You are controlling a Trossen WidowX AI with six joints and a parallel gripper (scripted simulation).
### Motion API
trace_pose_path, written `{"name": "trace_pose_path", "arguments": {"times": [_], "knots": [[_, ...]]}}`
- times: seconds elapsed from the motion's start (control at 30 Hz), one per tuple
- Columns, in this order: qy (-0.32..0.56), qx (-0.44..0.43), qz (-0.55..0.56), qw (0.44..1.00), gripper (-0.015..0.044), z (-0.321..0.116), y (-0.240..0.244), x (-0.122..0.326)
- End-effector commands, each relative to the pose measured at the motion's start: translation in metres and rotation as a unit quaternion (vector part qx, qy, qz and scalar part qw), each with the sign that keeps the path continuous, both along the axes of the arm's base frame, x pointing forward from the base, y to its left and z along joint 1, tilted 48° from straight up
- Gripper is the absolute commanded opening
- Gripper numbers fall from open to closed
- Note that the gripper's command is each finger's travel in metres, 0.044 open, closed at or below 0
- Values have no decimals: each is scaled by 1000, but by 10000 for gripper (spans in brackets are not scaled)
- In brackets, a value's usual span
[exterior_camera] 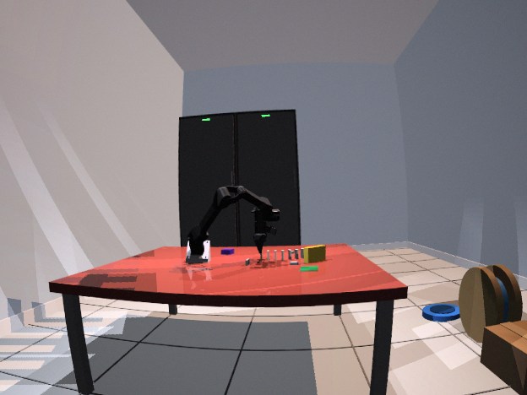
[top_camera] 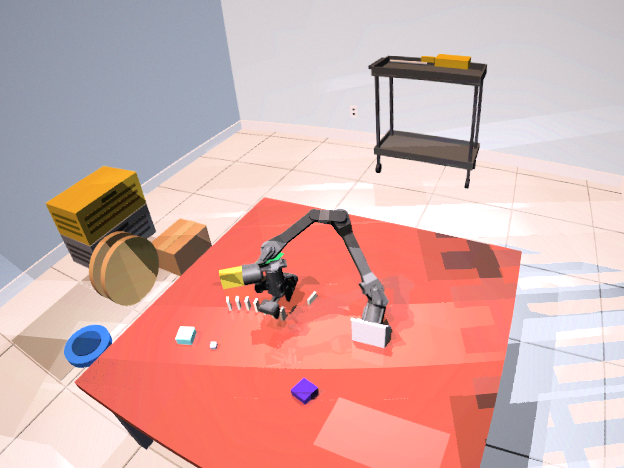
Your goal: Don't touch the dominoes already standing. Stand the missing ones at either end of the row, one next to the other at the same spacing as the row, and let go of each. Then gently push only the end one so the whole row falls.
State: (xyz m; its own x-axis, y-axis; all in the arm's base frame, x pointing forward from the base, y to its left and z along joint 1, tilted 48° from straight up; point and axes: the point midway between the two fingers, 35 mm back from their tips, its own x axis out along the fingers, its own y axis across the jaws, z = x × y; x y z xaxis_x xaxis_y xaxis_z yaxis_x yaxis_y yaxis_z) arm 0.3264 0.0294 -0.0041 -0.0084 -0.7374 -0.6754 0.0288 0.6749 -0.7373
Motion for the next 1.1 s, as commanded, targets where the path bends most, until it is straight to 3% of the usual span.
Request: {"name": "trace_pose_path", "arguments": {"times": [0.0,0.2,0.37,0.5,0.7,0.9,0.97,1.07], "knots": [[1,6,21,1000,440,30,41,6],[19,0,41,999,440,77,88,-3],[24,0,45,999,440,78,87,-3],[120,2,131,984,440,85,62,-9],[289,3,283,914,440,94,17,-26],[442,3,418,794,440,99,-27,-54],[472,2,444,762,440,99,-35,-60],[475,2,447,758,440,99,-36,-61]]}}
